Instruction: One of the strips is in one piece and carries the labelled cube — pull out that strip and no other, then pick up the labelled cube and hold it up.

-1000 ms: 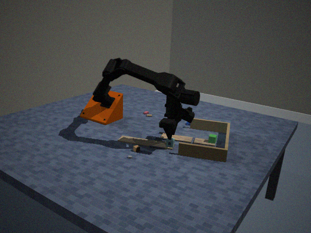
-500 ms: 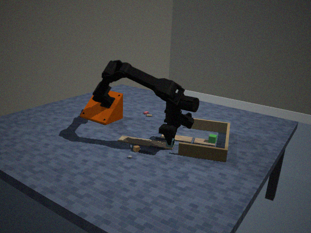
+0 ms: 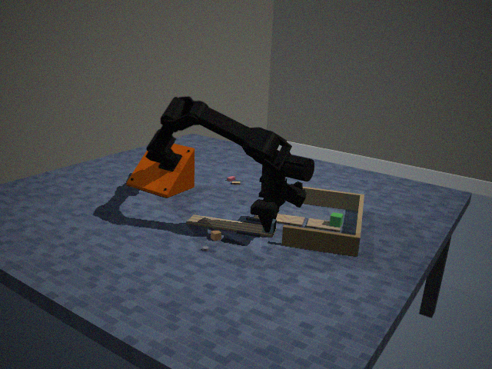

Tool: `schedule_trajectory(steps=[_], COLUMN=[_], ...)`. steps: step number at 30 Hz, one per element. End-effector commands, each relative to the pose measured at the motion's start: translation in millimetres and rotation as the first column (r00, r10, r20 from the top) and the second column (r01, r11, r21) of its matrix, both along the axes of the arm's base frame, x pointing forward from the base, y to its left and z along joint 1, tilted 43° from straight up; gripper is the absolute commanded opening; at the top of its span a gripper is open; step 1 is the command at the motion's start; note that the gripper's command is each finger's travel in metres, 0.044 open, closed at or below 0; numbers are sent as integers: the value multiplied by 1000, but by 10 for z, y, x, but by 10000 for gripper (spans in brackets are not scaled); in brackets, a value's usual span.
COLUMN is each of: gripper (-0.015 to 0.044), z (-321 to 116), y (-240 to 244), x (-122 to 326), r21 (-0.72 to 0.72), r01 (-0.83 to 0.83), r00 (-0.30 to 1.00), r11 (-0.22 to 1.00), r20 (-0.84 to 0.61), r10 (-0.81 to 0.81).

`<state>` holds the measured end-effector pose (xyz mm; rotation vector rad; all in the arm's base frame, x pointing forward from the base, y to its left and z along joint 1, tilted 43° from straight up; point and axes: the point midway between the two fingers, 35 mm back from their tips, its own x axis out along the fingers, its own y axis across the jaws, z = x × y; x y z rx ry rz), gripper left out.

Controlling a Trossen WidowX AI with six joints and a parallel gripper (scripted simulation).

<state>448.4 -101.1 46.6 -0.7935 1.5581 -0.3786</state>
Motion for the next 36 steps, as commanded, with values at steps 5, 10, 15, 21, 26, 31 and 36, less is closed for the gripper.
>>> schedule_trajectory(steps=[5,10,15,21,26,31,36], gripper=[118,46,0,0,0,0,0], z=[1,1,60,127,176,197,186], y=[0,0,117,249,346,389,411], x=[1,1,-61,-287,-487,-588,-667], r21=[0,0,2,2,0,-1,-1], r01=[0,0,2,0,-2,-3,-3], r00=[1000,1000,1000,1000,1000,1000,1000], r11=[1000,1000,1000,1000,1000,1000,1000], r20=[0,0,21,6,-7,-13,-13], r10=[0,0,-2,0,2,3,3])
